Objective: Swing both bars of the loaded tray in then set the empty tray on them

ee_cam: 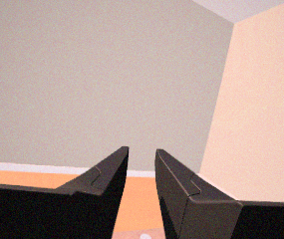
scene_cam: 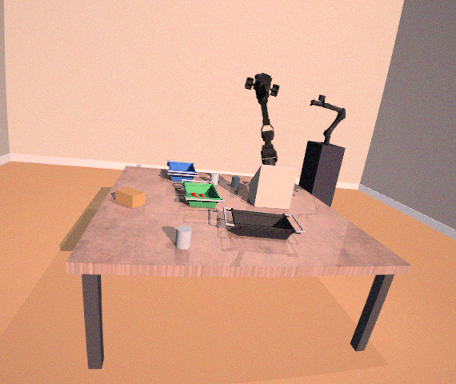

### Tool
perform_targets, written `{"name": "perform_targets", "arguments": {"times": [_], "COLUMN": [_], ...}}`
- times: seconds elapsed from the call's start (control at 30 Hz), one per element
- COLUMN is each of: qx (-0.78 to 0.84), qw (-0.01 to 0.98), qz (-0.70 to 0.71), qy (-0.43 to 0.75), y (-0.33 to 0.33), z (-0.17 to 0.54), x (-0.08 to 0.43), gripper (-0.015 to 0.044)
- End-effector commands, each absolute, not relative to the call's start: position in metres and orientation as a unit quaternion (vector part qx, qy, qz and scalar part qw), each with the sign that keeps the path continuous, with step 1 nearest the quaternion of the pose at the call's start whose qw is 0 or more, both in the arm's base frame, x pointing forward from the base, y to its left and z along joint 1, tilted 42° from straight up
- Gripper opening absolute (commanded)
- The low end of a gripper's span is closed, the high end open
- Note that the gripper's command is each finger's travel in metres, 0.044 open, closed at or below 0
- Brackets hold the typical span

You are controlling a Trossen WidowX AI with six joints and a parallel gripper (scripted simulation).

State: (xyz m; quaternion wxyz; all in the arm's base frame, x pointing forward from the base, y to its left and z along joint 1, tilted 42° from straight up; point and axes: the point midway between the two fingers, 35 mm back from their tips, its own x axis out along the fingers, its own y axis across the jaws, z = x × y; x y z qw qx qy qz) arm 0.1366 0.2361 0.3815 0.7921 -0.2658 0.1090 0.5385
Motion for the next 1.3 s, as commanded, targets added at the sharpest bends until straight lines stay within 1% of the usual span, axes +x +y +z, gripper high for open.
{"name": "perform_targets", "arguments": {"times": [0.0, 0.13, 0.3, 0.43, 0.6, 0.73, 0.93, 1.07, 1.27], "qx": [-0.274, -0.278, -0.274, -0.265, -0.241, -0.237, -0.237, -0.235, -0.227], "qw": [0.826, 0.851, 0.866, 0.87, 0.868, 0.859, 0.816, 0.796, 0.719], "qz": [0.462, 0.379, 0.275, 0.208, 0.104, 0.055, -0.047, -0.086, -0.21], "qy": [0.169, 0.235, 0.313, 0.359, 0.422, 0.451, 0.524, 0.551, 0.622], "y": [0.231, 0.212, 0.173, 0.141, 0.086, 0.056, -0.023, -0.055, -0.147], "z": [0.357, 0.328, 0.289, 0.266, 0.232, 0.214, 0.169, 0.151, 0.101], "x": [0.187, 0.239, 0.295, 0.325, 0.362, 0.376, 0.394, 0.395, 0.382], "gripper": [0.0083, 0.0083, 0.0083, 0.0083, 0.0083, 0.0083, 0.0083, 0.0083, 0.0083]}}
